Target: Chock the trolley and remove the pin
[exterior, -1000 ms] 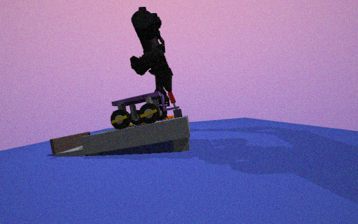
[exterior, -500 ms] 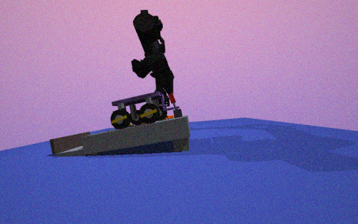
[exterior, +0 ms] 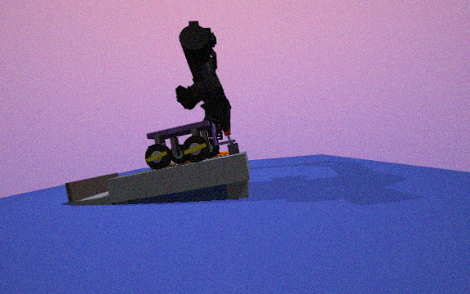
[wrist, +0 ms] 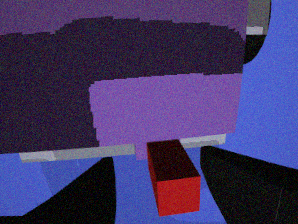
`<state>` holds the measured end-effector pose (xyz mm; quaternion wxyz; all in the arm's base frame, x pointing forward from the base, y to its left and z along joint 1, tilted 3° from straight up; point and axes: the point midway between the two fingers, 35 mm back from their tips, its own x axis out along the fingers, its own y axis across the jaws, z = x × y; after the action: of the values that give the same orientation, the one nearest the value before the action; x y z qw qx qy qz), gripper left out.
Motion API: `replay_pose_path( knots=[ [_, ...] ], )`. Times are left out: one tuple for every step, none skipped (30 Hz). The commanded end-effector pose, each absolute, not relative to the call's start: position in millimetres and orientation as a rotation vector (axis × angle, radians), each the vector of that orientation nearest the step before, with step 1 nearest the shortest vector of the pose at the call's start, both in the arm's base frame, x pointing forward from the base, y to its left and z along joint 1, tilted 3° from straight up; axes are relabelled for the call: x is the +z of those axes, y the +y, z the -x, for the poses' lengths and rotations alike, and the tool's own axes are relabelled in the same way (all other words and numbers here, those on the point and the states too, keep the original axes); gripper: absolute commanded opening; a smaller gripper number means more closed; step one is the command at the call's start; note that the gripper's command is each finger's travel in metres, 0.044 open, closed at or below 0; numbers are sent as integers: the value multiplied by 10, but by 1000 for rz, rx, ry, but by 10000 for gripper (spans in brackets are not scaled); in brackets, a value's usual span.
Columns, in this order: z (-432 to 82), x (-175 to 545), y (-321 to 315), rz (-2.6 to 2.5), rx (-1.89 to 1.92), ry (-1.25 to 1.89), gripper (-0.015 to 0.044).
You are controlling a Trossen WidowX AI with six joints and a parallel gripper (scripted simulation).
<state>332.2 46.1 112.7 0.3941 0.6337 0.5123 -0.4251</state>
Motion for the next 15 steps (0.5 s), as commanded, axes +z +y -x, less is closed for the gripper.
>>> replay_pose_path(
  knots=[
    [-3309, 1043, 485, -1606, -1088, 1304, 190],
    [-3308, 1030, 489, -1606, -1088, 1304, 190],
    [-3306, 1019, 492, -1606, -1088, 1304, 190],
    [-3306, 1012, 494, -1606, -1088, 1304, 190],
    [-3305, 1010, 495, -1606, -1088, 1304, 190],
    [-3305, 1010, 495, -1606, -1088, 1304, 190],
    [-3305, 1010, 495, -1606, -1088, 1304, 190],
    [-3316, 1046, 488, -1606, -1081, 1303, 164],
    [-3316, 1046, 488, -1606, -1081, 1303, 138],
    [-3316, 1046, 488, -1606, -1081, 1303, 111],
    [-3316, 1046, 488, -1606, -1081, 1303, 85],
    [-3316, 1046, 488, -1606, -1081, 1303, 59],
    [-3316, 1046, 488, -1606, -1081, 1303, 52],
    [-3316, 1046, 488, -1606, -1081, 1303, 45],
    [-3316, 1046, 488, -1606, -1081, 1303, 39]
  ],
)
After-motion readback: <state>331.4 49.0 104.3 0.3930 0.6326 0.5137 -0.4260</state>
